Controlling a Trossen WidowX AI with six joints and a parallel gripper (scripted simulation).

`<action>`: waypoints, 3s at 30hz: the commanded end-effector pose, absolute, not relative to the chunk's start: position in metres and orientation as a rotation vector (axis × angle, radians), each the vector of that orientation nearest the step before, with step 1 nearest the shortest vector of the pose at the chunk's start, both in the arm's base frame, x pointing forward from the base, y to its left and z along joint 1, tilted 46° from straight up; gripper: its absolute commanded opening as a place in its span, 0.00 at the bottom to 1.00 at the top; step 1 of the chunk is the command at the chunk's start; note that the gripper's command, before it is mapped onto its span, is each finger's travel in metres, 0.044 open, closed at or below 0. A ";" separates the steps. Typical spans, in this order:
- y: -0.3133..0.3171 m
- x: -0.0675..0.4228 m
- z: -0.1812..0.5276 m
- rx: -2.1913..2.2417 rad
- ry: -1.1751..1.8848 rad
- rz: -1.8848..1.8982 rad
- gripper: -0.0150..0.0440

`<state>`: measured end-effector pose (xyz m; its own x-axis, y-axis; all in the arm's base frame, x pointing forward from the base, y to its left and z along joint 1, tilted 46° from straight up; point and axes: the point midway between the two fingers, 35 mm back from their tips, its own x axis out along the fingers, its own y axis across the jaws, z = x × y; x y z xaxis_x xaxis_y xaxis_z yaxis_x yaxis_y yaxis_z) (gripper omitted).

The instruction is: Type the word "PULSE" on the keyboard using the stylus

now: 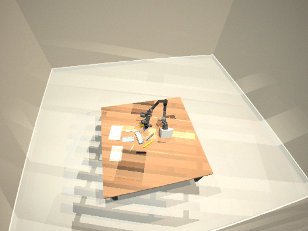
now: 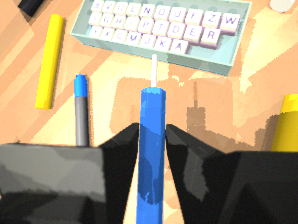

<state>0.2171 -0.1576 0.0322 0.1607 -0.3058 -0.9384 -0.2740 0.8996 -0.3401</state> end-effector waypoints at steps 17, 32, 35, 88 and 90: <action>-0.146 0.266 0.030 0.181 1.459 -0.325 0.25; -0.133 0.297 0.024 0.661 1.489 -0.602 0.25; -0.130 0.302 0.023 0.754 1.493 -0.667 0.25; -0.129 0.335 -0.020 1.415 1.475 -1.296 0.39; -0.129 0.335 -0.020 1.415 1.475 -1.296 0.39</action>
<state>0.3338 -0.1281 -0.0176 -0.1520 0.2726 -0.9500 0.9770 -0.1043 -0.1862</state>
